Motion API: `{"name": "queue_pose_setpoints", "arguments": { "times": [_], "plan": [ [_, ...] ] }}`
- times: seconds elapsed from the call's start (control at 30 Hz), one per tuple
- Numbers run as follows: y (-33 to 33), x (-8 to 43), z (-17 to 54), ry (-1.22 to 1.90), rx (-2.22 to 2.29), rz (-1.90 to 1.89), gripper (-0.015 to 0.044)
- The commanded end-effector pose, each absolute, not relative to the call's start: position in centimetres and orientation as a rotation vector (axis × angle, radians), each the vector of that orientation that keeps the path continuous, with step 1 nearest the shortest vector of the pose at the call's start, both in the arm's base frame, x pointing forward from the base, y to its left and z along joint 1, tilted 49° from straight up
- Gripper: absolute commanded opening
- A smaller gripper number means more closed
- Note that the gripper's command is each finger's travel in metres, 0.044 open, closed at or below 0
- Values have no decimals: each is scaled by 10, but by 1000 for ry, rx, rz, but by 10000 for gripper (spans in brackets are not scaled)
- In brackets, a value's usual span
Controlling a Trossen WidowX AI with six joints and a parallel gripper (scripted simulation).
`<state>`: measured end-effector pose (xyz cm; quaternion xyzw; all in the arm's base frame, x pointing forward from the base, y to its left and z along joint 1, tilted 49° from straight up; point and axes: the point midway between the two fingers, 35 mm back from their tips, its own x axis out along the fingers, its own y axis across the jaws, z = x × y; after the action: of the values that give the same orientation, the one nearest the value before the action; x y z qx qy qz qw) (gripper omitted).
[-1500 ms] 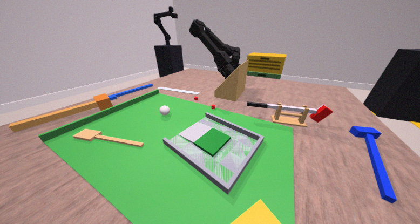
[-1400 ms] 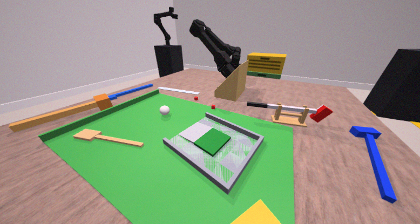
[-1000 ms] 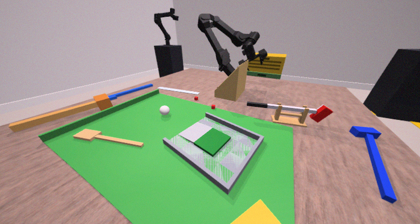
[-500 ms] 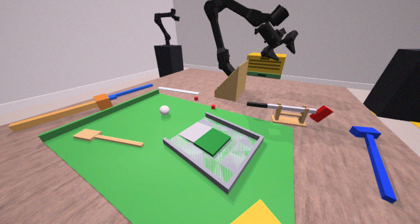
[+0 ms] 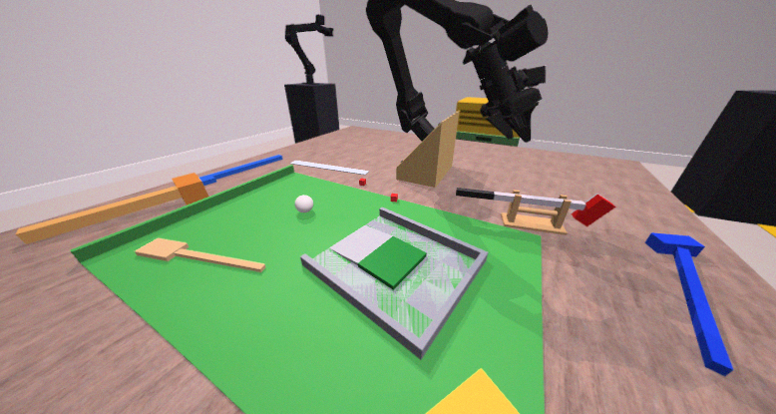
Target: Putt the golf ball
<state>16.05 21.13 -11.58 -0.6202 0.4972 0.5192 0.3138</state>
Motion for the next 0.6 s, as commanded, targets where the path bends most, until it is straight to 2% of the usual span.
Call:
{"name": "queue_pose_setpoints", "arguments": {
  "times": [0.0,0.2,0.57],
  "plan": [
    [172,206,-117,1472,-1618,1194,440],
    [119,252,-117,1656,-1650,1049,440],
    [99,255,-133,1663,-1652,1043,440]
  ]
}}
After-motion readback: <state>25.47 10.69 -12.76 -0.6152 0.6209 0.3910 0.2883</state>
